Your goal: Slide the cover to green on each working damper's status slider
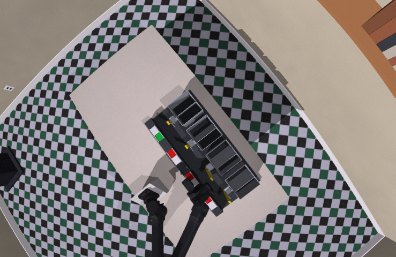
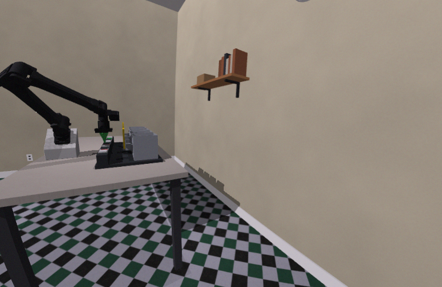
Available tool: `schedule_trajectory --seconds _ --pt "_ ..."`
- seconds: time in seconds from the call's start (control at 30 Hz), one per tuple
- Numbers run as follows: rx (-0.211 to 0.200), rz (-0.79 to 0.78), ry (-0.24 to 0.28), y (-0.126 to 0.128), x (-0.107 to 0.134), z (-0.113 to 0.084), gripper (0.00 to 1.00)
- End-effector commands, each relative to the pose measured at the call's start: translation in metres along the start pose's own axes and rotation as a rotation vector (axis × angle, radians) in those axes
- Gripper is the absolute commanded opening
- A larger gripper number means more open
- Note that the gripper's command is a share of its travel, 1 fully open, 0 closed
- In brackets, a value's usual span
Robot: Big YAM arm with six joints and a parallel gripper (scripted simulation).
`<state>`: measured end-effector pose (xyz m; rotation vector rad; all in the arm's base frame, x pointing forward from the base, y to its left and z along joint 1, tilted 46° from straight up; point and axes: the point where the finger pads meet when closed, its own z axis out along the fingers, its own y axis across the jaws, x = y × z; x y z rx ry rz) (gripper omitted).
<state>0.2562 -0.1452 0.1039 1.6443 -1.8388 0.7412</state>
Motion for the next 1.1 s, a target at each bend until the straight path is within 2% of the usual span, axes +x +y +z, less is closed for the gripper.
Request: schedule_trajectory --seconds 0.0,0.03,0.1,0.57,0.6,0.73,1.07 --pt "-0.006 -0.012 -0.004 -0.001 -0.002 0.005 0.00" --pt "0.009 -0.020 -0.005 -0.004 -0.004 0.002 0.00" --pt "-0.006 -0.012 -0.004 0.000 -0.002 0.008 0.00" --pt "-0.006 -0.012 -0.004 -0.001 -0.002 0.017 0.00" --pt "0.015 -0.020 -0.005 -0.006 -0.004 0.012 0.00" --pt "-0.006 -0.012 -0.004 0.000 -0.002 0.019 0.00" --pt "0.002 -0.011 -0.004 -0.002 -0.001 0.019 0.00"
